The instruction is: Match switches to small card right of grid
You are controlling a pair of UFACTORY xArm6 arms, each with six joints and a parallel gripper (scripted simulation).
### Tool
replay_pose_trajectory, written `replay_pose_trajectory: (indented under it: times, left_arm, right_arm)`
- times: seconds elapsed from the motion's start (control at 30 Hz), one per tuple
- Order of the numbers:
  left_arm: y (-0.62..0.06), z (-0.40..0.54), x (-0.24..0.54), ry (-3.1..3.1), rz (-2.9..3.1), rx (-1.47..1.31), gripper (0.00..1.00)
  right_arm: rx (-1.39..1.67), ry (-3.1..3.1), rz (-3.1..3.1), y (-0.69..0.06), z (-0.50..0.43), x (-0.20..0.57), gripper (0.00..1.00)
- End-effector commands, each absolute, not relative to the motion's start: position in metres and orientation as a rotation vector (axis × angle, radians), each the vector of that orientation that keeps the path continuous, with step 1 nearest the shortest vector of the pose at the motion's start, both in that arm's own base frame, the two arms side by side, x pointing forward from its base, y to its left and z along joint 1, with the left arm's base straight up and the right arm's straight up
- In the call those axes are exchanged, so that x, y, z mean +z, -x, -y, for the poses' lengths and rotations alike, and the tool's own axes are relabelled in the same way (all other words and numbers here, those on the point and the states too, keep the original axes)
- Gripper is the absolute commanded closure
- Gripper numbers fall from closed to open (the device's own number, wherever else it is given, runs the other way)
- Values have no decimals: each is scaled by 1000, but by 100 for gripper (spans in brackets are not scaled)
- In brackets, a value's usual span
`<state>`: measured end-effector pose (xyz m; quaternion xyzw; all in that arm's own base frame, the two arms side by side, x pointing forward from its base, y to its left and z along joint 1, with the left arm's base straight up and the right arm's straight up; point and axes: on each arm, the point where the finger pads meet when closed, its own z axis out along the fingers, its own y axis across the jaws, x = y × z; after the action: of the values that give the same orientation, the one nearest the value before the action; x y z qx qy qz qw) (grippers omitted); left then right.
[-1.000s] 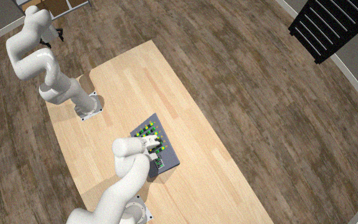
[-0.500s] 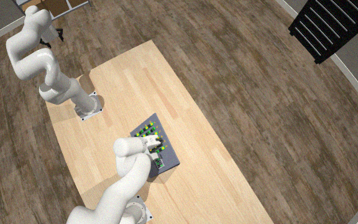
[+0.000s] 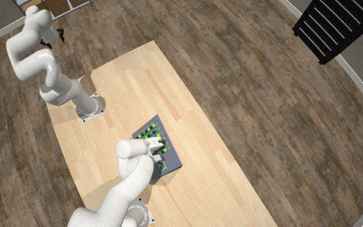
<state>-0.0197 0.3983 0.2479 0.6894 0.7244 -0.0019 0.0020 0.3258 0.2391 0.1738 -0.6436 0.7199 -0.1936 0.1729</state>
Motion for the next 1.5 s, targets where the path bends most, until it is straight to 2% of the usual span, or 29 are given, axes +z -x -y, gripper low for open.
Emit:
replay_pose_trajectory:
  times: [0.0,1.33,1.47]
  left_arm:
    - [20,-400,250,-2166,-2276,0,0]
    - [20,-400,250,-2166,-2276,0,0]
    - [20,-400,250,-2166,-2276,0,0]
  right_arm:
    - [-548,1822,-2040,-327,-240,175,100]
    - [-549,1822,-2039,-312,-242,200,100]
    - [-624,1768,-1970,-303,-235,195,100]
